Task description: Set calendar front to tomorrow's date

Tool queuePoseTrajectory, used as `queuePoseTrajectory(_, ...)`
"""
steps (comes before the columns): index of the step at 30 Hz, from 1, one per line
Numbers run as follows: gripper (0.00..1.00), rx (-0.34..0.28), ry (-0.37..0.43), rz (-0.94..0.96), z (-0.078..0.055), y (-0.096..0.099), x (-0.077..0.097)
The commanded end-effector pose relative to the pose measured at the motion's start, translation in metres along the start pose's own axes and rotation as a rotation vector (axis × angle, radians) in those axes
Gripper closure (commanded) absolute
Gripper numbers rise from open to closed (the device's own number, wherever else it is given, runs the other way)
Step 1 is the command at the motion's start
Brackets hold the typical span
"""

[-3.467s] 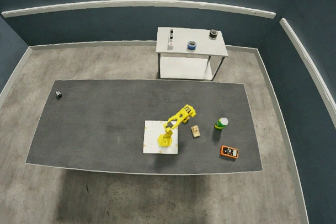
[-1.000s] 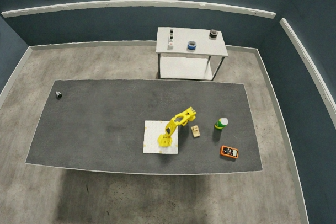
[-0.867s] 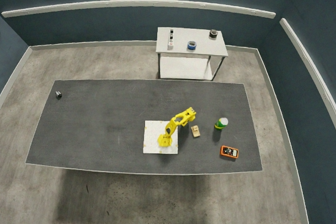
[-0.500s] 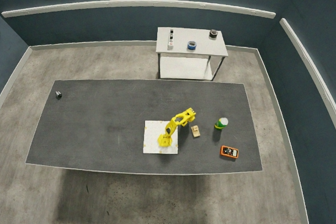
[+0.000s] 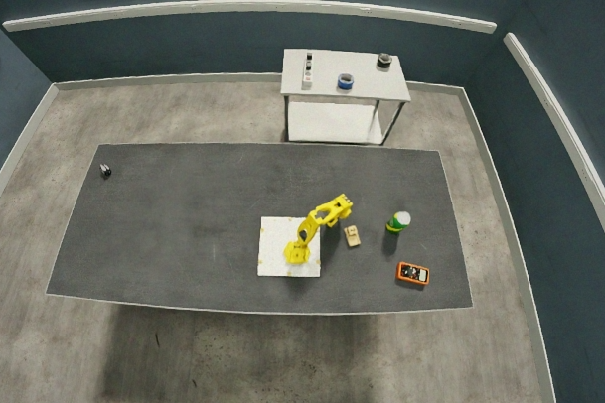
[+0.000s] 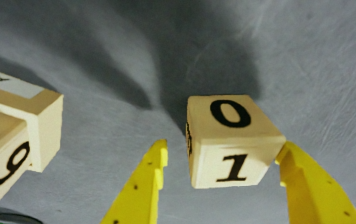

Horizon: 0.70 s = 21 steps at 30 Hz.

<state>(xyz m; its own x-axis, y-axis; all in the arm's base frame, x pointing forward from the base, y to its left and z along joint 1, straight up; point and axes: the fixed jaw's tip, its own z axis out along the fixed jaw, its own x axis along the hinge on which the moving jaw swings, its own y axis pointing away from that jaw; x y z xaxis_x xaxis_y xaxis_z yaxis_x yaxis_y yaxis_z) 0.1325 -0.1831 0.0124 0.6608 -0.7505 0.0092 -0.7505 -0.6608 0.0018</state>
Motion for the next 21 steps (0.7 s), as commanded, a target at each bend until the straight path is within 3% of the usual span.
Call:
queuePoseTrajectory(1,0.67,0.003,-0.025,-0.012,0.0048,-0.0026,-0.0042)
queuePoseTrajectory(21,0.76,0.002,-0.025,-0.012,0.0048,-0.0090,-0.0042)
